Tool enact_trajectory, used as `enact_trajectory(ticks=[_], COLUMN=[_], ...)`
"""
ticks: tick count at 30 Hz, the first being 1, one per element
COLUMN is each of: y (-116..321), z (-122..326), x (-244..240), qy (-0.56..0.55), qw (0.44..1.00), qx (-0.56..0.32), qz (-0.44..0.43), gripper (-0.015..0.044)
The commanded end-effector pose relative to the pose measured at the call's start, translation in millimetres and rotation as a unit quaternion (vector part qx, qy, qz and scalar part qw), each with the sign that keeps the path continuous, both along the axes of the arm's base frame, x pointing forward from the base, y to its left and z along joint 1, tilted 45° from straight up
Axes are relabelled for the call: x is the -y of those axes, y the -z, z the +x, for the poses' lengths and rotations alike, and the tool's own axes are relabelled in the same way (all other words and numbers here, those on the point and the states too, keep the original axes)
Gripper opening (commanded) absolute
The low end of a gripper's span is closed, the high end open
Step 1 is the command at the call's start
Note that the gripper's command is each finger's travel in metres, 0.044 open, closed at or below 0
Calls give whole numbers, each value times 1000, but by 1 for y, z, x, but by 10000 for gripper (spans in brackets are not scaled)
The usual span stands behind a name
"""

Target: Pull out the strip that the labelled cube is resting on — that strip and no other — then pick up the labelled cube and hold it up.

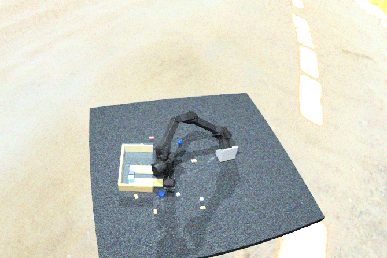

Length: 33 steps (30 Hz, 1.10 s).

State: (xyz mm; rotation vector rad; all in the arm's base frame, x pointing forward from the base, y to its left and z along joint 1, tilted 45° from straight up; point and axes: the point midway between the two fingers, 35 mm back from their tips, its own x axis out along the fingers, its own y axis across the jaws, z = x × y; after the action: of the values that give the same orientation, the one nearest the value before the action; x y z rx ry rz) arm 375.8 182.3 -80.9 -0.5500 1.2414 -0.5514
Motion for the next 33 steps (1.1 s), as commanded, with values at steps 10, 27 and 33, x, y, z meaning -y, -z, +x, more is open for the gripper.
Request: enact_trajectory(ticks=[10,27,33], y=[2,7,9], z=[2,-16,-25], x=[1,3,4], qy=[-2,-2,-2], qw=[1000,1000,1000], qx=[1,1,0], qz=[-1,-1,-1], gripper=[0,0,0])
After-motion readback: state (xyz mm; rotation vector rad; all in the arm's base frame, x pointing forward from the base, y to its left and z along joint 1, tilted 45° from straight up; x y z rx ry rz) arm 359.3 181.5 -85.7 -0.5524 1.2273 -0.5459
